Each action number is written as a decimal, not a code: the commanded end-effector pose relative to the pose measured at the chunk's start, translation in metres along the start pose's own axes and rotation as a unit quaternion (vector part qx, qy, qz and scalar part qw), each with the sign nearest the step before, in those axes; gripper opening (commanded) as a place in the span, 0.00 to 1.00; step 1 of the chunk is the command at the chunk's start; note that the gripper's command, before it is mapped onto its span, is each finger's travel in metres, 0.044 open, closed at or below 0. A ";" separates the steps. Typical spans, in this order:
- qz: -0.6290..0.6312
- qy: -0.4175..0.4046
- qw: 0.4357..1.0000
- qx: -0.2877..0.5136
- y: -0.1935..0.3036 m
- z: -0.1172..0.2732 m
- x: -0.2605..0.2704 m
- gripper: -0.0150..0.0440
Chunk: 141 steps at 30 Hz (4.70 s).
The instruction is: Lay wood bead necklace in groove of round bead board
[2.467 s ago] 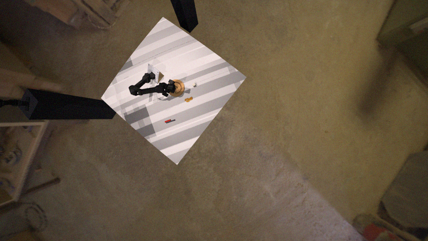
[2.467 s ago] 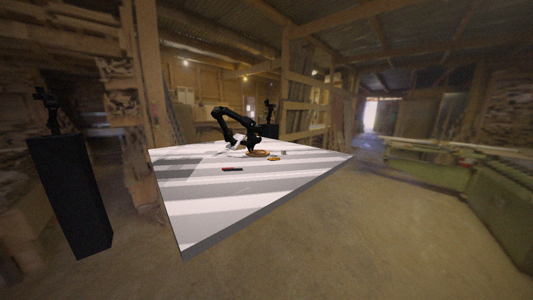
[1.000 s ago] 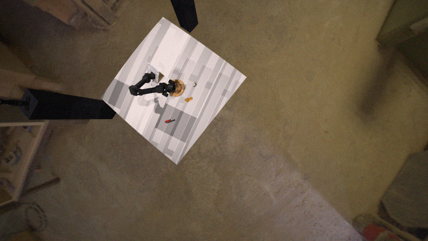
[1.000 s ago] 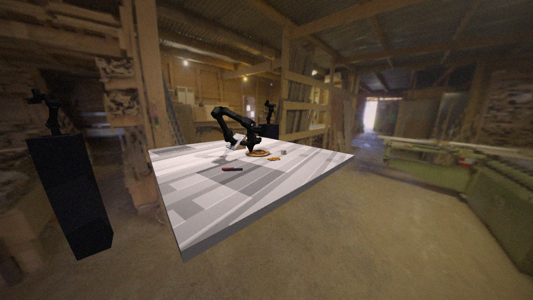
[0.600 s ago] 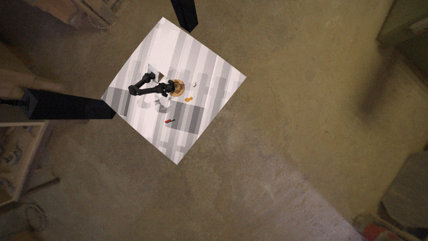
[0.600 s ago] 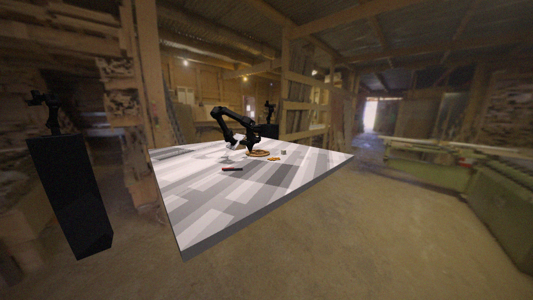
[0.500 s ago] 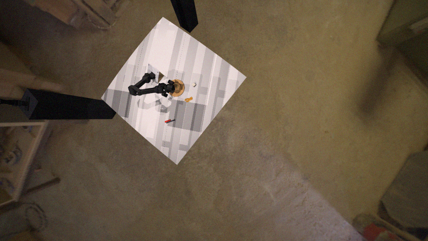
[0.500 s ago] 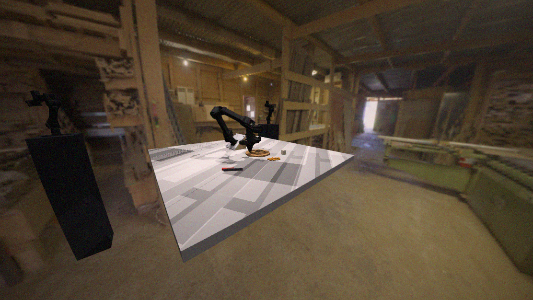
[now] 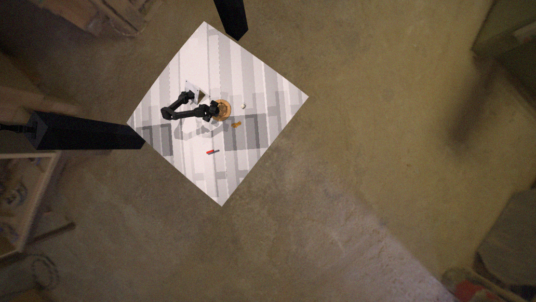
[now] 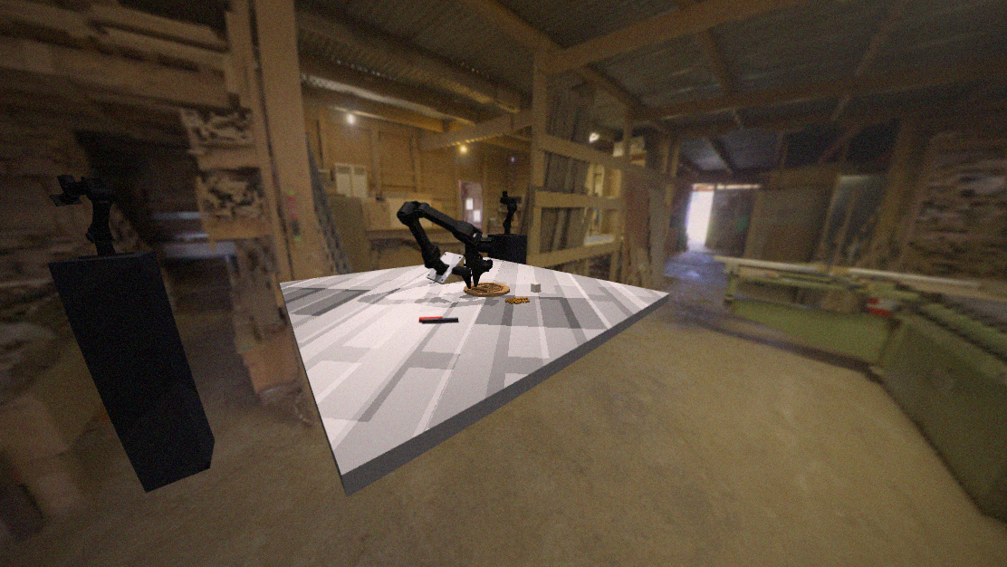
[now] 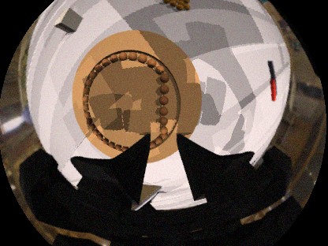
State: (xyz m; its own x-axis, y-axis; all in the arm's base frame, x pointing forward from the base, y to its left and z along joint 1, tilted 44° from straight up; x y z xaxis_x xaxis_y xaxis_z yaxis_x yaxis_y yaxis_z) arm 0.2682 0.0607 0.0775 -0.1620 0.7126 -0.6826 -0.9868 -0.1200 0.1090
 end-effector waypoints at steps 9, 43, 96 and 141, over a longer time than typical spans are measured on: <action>0.001 0.002 1.000 0.001 0.001 0.003 0.000 1.00; 0.115 0.002 0.993 -0.001 -0.071 0.037 0.004 0.46; 0.114 0.000 0.994 -0.001 -0.071 0.000 0.004 0.25; 0.114 0.000 0.994 -0.002 -0.073 0.001 0.000 0.52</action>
State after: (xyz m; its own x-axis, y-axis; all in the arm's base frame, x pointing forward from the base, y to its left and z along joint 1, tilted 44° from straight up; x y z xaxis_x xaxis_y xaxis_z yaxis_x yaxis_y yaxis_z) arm 0.3400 0.0701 0.0697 -0.3809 0.6665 -0.6408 -0.9246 -0.2801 0.2583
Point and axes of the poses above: the point midway between the two fingers, 35 mm back from their tips, its own z axis back along the fingers, its own x axis across the jaws, y = z × x, the point moved 10 cm from there along z, back along the fingers, and after that the axes turned 1 degree about -z, right-handed, at the moved point
